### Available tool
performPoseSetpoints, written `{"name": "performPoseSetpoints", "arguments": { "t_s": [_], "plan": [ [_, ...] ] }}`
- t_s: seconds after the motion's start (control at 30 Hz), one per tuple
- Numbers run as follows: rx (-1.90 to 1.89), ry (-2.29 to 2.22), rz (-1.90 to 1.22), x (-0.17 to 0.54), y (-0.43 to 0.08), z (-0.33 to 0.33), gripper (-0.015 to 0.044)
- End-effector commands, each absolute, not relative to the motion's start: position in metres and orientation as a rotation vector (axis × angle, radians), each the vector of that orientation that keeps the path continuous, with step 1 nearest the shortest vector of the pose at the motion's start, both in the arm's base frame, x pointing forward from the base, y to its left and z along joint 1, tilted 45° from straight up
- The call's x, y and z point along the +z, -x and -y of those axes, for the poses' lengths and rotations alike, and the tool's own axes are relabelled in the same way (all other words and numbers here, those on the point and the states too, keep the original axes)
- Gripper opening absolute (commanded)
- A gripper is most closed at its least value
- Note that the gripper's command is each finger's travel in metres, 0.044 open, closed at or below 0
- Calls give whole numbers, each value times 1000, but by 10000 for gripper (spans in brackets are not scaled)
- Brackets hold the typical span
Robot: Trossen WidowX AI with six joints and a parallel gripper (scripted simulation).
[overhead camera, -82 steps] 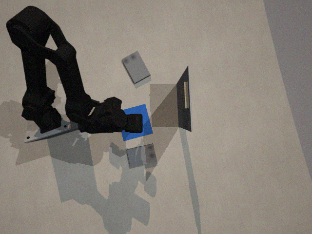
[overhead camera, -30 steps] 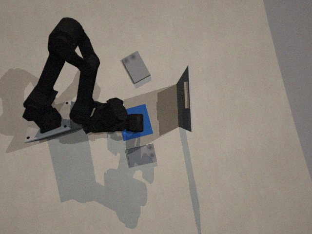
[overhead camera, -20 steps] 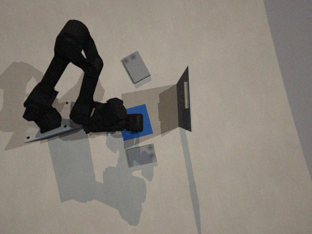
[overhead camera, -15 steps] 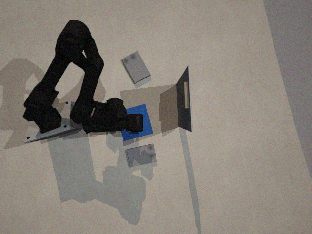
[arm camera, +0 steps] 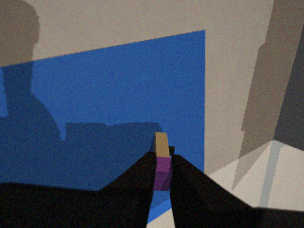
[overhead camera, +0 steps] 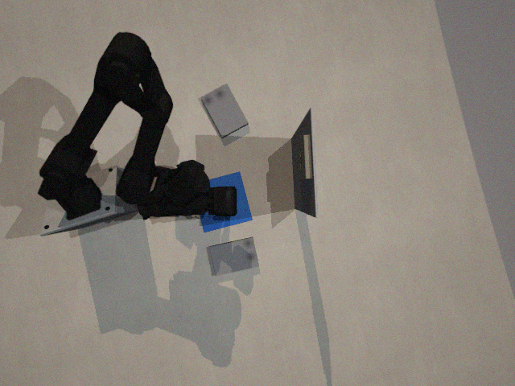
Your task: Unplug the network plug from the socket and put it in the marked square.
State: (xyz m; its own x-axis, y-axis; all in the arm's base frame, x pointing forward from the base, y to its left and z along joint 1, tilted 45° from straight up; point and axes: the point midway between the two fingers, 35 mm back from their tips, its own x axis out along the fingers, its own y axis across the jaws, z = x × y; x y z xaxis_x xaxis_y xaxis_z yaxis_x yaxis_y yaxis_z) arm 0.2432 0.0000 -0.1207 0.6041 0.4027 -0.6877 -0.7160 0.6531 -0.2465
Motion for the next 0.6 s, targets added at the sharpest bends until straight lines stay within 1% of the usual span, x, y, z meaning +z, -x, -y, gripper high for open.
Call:
{"name": "performPoseSetpoints", "arguments": {
  "t_s": [0.0, 0.13, 0.57],
  "plan": [
    [687, 544, -635, -121, -243, 0, 52],
    [687, 544, -635, -121, -243, 0, 156],
    [687, 545, -638, -117, -239, 4, 156]
  ]
}}
